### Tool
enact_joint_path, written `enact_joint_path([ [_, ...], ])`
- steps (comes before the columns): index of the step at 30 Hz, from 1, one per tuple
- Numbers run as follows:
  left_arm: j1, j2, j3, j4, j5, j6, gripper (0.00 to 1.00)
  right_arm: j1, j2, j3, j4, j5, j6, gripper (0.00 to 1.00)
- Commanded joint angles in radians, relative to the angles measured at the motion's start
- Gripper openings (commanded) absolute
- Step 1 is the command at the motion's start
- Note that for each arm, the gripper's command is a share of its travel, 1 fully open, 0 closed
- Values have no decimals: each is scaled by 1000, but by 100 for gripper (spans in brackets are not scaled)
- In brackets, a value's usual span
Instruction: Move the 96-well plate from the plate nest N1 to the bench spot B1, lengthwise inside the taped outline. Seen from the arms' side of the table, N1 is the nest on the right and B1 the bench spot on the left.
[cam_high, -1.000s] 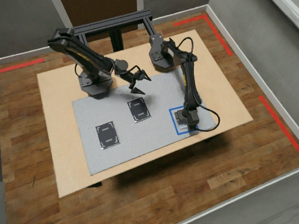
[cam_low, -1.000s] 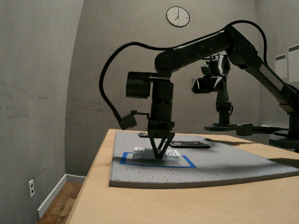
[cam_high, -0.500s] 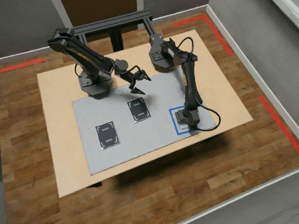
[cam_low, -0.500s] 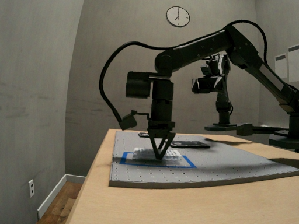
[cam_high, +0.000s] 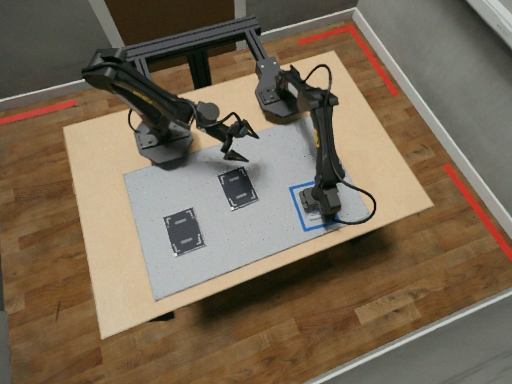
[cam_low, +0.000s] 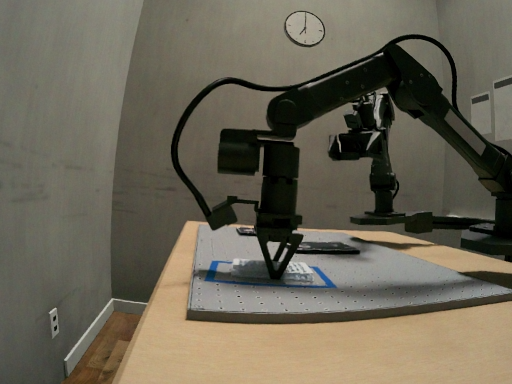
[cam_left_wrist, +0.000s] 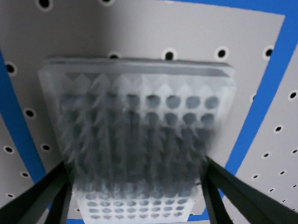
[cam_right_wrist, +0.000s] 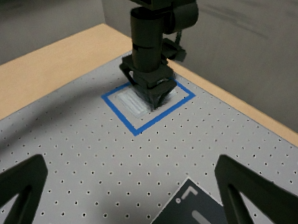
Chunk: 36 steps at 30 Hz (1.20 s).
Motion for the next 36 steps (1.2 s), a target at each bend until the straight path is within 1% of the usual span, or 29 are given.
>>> enact_joint_path([
  [1, 7, -27, -17, 37, 9, 2, 82, 6, 0, -2, 3, 2, 1, 100],
  [13, 5, -37, -35, 54, 9, 1, 82, 6, 0, -2, 3, 2, 1, 100],
  [14, 5, -37, -36, 55, 9, 1, 93, 6, 0, -2, 3, 2, 1, 100],
  [15, 5, -37, -36, 55, 9, 1, 100, 6, 0, -2, 3, 2, 1, 100],
  [30, 0, -81, -18, 55, 9, 10, 100, 6, 0, -2, 3, 2, 1, 100],
  [36, -6, -105, -2, -4, 4, 3, 100, 6, 0, -2, 3, 2, 1, 100],
])
